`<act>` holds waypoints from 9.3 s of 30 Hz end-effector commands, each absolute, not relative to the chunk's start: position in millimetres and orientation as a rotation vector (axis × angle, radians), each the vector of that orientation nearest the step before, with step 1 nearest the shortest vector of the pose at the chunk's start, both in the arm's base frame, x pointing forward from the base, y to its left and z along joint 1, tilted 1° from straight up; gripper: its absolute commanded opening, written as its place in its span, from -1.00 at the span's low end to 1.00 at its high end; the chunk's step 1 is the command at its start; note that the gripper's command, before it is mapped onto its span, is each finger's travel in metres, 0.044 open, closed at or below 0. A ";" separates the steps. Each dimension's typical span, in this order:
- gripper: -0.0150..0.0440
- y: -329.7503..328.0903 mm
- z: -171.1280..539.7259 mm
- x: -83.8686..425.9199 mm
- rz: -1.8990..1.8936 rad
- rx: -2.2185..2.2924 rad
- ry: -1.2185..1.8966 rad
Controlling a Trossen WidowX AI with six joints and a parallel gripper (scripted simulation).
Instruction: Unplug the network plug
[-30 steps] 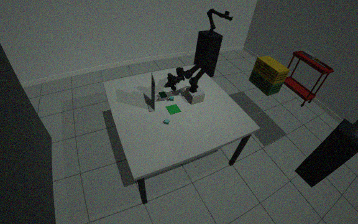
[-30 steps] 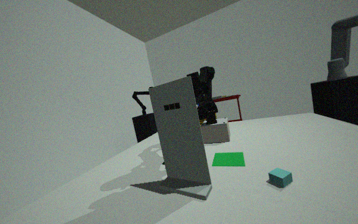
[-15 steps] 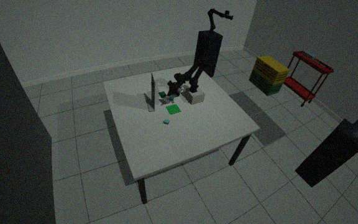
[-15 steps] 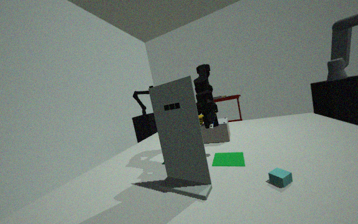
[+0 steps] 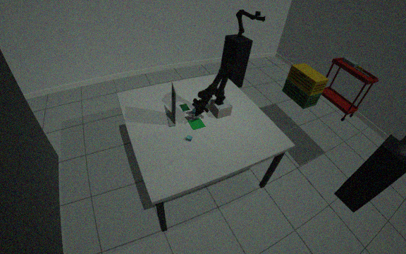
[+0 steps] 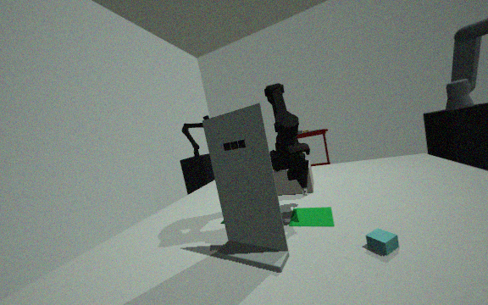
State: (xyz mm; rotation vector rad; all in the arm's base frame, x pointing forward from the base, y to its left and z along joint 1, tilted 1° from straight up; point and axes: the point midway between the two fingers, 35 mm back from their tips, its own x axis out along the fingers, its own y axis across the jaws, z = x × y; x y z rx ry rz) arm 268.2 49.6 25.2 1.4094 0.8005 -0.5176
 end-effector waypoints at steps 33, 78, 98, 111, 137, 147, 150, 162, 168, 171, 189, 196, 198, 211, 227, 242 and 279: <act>-0.49 55.2 -9.0 262.3 -0.560 1.351 0.858; -0.49 55.0 -41.5 260.9 -0.561 1.351 0.859; -0.49 56.1 -50.4 260.7 -0.561 1.351 0.859; -0.49 58.6 -52.6 263.0 -0.561 1.351 0.859; 0.04 59.2 -49.1 263.0 -0.552 1.352 0.859; 0.04 57.8 -44.3 259.7 -0.553 1.352 0.859; 0.04 57.4 -42.9 258.7 -0.554 1.352 0.859; 0.04 55.7 -37.5 254.4 -0.556 1.352 0.859; 0.04 54.9 -35.0 252.2 -0.557 1.352 0.859; 0.04 54.5 -33.8 251.0 -0.557 1.351 0.859; 0.04 53.4 -24.6 249.1 -0.559 1.351 0.859; 0.04 53.6 -19.2 250.3 -0.559 1.351 0.859; 0.04 53.6 -17.6 250.6 -0.559 1.351 0.859; 0.04 53.8 -6.9 252.0 -0.559 1.351 0.859; 0.04 53.6 6.8 252.2 -0.559 1.351 0.858; 0.04 53.1 20.2 250.8 -0.559 1.351 0.858; 0.04 50.5 53.8 240.5 -0.561 1.351 0.859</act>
